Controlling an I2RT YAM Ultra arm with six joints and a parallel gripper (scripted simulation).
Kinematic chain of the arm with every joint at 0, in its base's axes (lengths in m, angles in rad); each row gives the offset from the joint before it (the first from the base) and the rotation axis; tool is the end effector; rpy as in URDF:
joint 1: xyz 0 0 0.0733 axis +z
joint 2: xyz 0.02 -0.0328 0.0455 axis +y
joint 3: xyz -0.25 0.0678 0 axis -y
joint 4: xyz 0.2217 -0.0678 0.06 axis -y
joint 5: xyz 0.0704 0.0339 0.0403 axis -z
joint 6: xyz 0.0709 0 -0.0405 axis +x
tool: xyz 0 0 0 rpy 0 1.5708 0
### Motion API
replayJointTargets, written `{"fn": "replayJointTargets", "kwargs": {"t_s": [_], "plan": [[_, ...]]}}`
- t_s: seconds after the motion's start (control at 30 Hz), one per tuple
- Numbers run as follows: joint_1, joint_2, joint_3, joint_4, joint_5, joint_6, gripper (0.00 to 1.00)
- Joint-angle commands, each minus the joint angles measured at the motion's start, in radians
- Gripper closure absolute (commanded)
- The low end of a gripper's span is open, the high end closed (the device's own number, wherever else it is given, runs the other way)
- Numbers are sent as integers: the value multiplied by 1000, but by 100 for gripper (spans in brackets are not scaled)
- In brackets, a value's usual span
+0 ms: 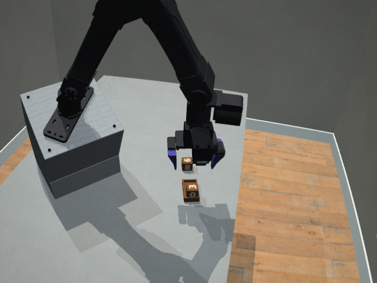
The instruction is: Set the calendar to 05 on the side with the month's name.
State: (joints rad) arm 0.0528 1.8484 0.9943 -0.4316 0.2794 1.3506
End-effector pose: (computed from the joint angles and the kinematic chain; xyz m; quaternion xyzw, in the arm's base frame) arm 0.3187 -0.0016 0.0985 0.6081 0.7690 -0.0145 0.1964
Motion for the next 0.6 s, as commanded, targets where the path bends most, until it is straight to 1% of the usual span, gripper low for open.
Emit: {"fn": "replayJointTargets", "kwargs": {"t_s": [0.0, 0.57], "plan": [[5, -8, 10, -5, 14, 2, 0], [7, -7, 10, -4, 15, -13, 0]]}}
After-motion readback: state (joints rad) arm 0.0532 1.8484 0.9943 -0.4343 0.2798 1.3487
